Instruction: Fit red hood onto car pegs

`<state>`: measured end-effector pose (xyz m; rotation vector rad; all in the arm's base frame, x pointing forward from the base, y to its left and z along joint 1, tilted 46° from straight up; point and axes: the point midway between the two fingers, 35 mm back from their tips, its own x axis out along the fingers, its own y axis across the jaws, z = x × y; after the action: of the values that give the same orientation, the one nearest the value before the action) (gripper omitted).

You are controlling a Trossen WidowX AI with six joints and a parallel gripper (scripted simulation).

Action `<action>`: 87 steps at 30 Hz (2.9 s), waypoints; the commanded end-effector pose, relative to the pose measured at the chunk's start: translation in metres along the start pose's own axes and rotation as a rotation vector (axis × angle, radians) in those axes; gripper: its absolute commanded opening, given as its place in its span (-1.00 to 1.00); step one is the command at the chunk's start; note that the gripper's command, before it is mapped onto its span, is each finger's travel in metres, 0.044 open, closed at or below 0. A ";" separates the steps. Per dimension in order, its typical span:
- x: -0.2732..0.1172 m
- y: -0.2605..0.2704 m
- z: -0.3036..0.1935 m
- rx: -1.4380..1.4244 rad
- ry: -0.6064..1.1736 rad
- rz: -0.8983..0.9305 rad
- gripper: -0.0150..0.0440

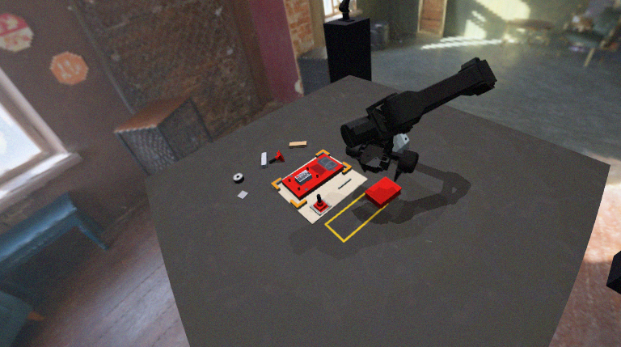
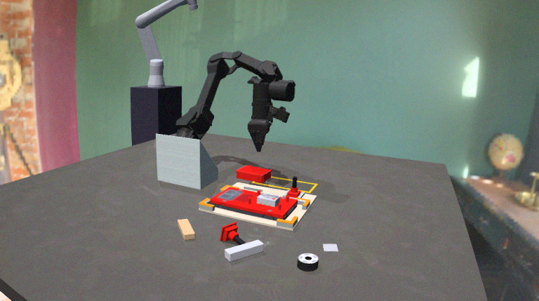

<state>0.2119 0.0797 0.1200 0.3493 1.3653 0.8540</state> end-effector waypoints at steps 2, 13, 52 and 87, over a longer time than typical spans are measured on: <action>0.020 0.003 -0.017 0.385 0.008 0.013 1.00; 0.020 0.004 -0.018 0.385 0.008 0.013 1.00; 0.048 0.004 -0.017 0.385 0.008 0.009 1.00; 0.074 0.007 -0.019 0.385 0.007 0.015 1.00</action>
<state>0.1922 0.1297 0.0708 0.6458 1.5272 0.6024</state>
